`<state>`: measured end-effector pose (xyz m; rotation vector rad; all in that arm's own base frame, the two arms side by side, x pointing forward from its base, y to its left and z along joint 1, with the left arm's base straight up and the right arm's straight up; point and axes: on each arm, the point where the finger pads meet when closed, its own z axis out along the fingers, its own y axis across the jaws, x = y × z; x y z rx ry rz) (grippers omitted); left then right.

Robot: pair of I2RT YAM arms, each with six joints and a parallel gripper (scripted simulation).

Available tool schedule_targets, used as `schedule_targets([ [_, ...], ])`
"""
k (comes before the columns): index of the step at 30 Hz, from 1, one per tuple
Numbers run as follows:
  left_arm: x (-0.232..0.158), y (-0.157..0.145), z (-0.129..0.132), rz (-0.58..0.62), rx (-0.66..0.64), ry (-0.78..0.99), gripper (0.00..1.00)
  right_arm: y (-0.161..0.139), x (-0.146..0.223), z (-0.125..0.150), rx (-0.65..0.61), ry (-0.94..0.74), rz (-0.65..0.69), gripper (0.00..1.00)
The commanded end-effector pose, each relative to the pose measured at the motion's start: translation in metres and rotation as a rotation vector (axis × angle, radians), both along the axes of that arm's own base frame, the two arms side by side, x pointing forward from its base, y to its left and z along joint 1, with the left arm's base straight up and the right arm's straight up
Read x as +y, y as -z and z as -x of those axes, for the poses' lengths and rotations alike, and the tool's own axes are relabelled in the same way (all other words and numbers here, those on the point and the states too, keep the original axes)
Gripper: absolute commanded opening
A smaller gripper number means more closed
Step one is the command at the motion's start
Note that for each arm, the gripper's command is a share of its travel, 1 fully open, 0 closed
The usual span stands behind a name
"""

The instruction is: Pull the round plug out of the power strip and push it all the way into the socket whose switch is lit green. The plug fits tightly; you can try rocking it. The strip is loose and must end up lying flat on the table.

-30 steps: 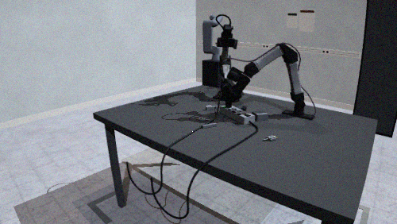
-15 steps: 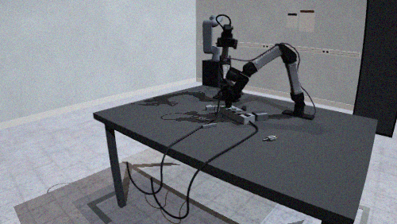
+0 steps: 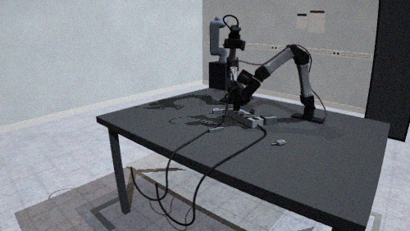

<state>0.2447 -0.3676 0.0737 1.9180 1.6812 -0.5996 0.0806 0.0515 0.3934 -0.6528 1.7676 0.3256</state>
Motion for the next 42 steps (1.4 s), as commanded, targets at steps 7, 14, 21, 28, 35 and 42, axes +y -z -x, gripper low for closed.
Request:
schedule_targets([
  [7,0.025,0.057,0.011,-0.356,0.130,-0.008,0.33,-0.003,0.001,-0.003,0.002,0.002,-0.002,1.00],
  [14,0.036,0.063,0.014,-0.200,0.067,-0.022,0.33,-0.003,0.001,-0.003,0.002,0.002,-0.002,1.00],
  [21,0.037,0.068,0.018,-0.228,0.095,-0.028,0.33,-0.003,0.001,-0.003,0.002,0.002,-0.002,1.00],
  [28,0.027,0.059,0.011,-0.342,0.123,-0.018,0.33,-0.003,0.001,-0.003,0.002,0.002,-0.002,1.00],
  [35,0.016,0.036,0.007,-0.234,0.086,-0.016,0.33,-0.003,0.001,-0.003,0.002,0.002,-0.002,1.00],
  [42,-0.005,-0.007,-0.003,-0.078,0.010,-0.009,0.33,-0.003,0.001,-0.003,0.002,0.002,-0.002,1.00],
])
